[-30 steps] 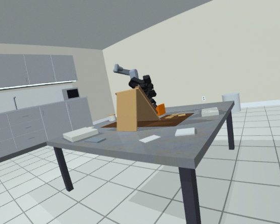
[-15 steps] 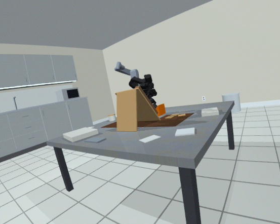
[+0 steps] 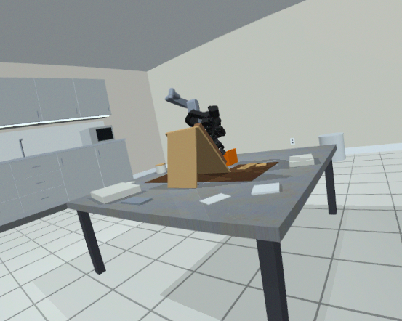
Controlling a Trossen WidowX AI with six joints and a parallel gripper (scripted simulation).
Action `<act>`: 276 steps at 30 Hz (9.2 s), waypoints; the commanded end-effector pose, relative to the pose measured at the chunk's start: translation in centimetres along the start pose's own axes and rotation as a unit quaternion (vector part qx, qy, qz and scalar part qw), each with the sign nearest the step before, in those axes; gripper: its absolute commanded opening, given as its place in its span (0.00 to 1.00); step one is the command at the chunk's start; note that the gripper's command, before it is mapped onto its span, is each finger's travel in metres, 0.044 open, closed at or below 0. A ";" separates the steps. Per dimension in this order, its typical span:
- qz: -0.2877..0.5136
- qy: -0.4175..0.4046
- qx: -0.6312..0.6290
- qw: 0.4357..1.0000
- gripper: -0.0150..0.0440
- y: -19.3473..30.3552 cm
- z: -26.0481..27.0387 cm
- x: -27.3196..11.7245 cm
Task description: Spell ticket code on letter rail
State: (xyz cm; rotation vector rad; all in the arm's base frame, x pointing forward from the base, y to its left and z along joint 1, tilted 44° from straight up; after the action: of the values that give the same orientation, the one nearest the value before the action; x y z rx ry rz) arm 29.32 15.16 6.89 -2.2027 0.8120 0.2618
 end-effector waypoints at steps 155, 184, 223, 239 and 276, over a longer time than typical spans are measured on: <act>0.339 -0.003 0.006 0.941 0.25 -3.0 -3.1 5.1; 0.339 -0.003 0.005 0.941 0.25 -3.0 -2.8 3.8; -0.027 -0.161 -0.648 0.744 1.00 -6.5 -9.8 -13.1; -0.027 -0.161 -0.648 0.744 1.00 -6.5 -9.8 -13.1; -0.006 -0.452 -0.892 0.019 0.83 16.0 14.2 -2.4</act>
State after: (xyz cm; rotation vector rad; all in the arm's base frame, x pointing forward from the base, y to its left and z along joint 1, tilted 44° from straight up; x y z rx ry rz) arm 19.39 19.24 -9.44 0.8290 0.5280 -1.5365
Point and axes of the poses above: the point midway between the two fingers, 35 mm back from their tips, its own x axis out along the fingers, its own z axis across the jaws, y = z × x, the point moved 1 cm from there along -x, back along the fingers, and after that the axes turned 1 degree about -x, right-handed, at the moved point
